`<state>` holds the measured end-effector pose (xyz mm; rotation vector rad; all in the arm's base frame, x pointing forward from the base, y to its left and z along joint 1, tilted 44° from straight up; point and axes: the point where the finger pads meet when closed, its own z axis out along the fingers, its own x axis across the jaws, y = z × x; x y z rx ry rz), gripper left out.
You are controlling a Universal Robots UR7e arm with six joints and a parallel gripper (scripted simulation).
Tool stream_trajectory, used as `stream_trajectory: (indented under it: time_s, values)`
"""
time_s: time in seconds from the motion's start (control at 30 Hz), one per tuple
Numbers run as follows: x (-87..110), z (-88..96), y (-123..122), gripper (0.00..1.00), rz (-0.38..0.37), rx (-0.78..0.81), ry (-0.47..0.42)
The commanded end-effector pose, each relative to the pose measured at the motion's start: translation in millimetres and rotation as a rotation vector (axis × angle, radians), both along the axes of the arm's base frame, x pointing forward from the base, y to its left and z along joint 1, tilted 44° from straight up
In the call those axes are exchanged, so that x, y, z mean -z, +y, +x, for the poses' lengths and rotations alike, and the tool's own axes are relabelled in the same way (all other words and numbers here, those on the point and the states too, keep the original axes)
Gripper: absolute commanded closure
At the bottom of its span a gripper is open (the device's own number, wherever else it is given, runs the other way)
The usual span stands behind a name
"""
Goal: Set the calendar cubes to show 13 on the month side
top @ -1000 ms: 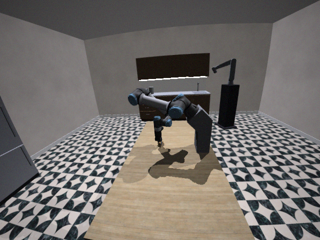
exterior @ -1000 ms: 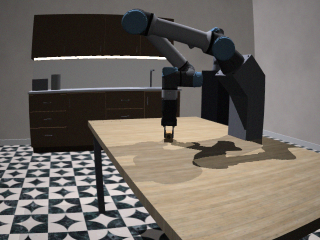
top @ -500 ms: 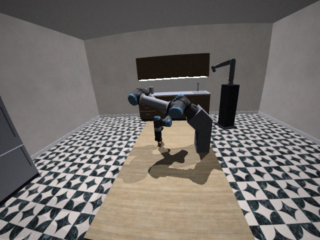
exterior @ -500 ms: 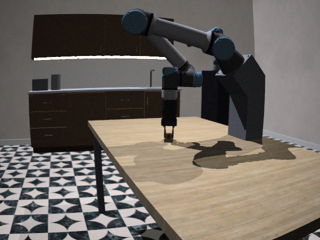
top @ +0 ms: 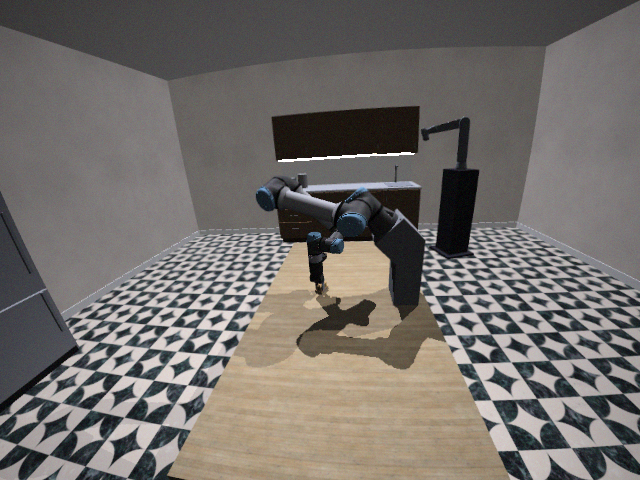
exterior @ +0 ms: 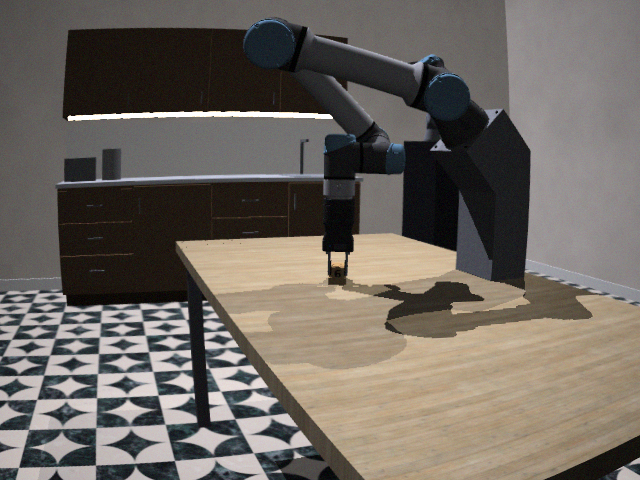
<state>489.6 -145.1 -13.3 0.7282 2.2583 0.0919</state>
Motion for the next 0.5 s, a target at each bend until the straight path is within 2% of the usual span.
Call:
stream_trajectory:
  time_s: [0.0,0.07,0.1,0.17,0.2,0.47]
  values:
    - [-0.4,0.1,0.0,0.22,0.0,0.0,-0.001]
    - [-0.4,0.1,0.0,0.22,0.0,0.0,-0.001]
    - [-0.4,0.1,0.0,0.16,0.0,0.0,-0.001]
    - [-0.4,0.1,0.0,0.16,0.0,0.0,-0.001]
    - [-0.4,0.1,0.0,0.1,0.0,0.0,-0.001]
    - [-0.4,0.1,0.0,0.1,0.0,0.0,-0.001]
